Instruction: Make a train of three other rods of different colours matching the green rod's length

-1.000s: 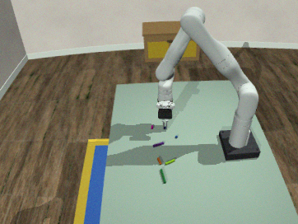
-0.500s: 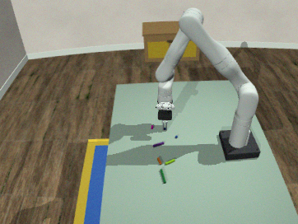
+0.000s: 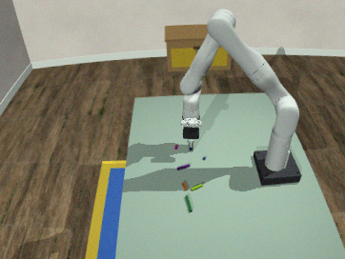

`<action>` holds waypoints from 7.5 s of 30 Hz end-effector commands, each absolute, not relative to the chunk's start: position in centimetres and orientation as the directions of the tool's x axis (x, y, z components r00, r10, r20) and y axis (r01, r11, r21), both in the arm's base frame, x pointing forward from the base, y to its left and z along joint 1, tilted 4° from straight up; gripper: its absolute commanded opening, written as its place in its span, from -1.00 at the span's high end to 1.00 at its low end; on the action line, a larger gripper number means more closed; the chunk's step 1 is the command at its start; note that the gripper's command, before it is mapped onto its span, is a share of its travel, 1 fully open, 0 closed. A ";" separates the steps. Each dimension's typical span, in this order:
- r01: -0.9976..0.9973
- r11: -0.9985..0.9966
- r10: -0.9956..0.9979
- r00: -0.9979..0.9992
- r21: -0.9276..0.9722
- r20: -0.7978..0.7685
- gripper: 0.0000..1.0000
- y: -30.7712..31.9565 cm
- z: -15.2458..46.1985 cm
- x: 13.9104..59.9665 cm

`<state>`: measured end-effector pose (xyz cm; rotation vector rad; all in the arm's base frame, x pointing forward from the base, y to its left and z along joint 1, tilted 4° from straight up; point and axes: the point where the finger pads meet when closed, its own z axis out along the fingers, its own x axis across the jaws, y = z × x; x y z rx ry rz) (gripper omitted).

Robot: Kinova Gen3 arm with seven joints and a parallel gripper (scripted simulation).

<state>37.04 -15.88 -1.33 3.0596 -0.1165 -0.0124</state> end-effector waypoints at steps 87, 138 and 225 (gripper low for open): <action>-0.080 -0.994 -0.080 0.997 0.079 -0.005 -1.00 -15.2 7.6 37.2; 0.403 -0.914 0.399 0.913 0.042 -0.081 -1.00 -14.5 6.6 36.0; 0.134 0.988 0.135 -0.991 -0.081 0.007 -1.00 -17.1 5.2 44.1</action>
